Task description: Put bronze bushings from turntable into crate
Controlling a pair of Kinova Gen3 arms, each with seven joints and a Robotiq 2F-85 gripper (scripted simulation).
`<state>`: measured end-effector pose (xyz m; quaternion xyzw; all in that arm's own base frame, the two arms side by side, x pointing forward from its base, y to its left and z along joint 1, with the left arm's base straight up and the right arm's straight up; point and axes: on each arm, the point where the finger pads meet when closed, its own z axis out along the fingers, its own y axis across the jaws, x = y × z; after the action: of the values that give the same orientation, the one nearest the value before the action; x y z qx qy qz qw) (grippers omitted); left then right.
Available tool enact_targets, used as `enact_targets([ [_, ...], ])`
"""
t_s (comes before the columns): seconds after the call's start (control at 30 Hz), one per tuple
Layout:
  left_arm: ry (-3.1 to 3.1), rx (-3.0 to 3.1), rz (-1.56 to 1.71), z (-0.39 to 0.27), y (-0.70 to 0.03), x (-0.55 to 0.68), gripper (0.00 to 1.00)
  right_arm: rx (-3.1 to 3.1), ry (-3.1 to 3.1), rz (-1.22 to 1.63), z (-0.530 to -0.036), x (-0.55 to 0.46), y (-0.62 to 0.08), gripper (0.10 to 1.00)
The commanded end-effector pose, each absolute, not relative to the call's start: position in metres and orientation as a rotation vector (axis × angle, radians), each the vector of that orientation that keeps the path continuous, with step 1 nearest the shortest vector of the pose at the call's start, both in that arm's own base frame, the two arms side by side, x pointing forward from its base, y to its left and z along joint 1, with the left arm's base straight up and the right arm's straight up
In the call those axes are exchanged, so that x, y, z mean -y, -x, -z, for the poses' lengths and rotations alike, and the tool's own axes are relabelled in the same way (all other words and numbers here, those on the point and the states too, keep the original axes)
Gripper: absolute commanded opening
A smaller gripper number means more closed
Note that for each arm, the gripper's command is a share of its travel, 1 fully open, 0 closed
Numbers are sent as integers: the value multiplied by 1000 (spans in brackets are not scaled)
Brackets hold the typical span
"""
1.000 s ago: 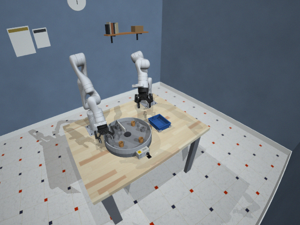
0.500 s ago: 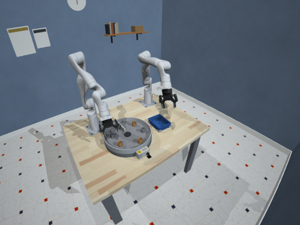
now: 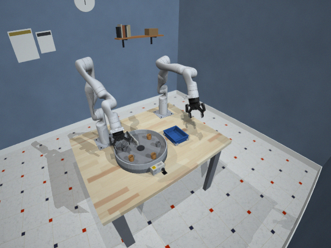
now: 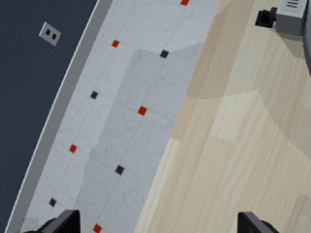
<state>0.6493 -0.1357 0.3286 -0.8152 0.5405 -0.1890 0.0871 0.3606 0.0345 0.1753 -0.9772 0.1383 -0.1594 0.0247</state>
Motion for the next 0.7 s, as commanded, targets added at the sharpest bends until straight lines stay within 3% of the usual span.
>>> enact_targets([
  [0.0,2421,-1610,549,-327,-651,116,1000,-428,3022,495,-176,-35,-361,1000],
  [0.67,2394,-1620,444,-312,-644,3,1000,-428,3022,495,-176,-35,-361,1000],
])
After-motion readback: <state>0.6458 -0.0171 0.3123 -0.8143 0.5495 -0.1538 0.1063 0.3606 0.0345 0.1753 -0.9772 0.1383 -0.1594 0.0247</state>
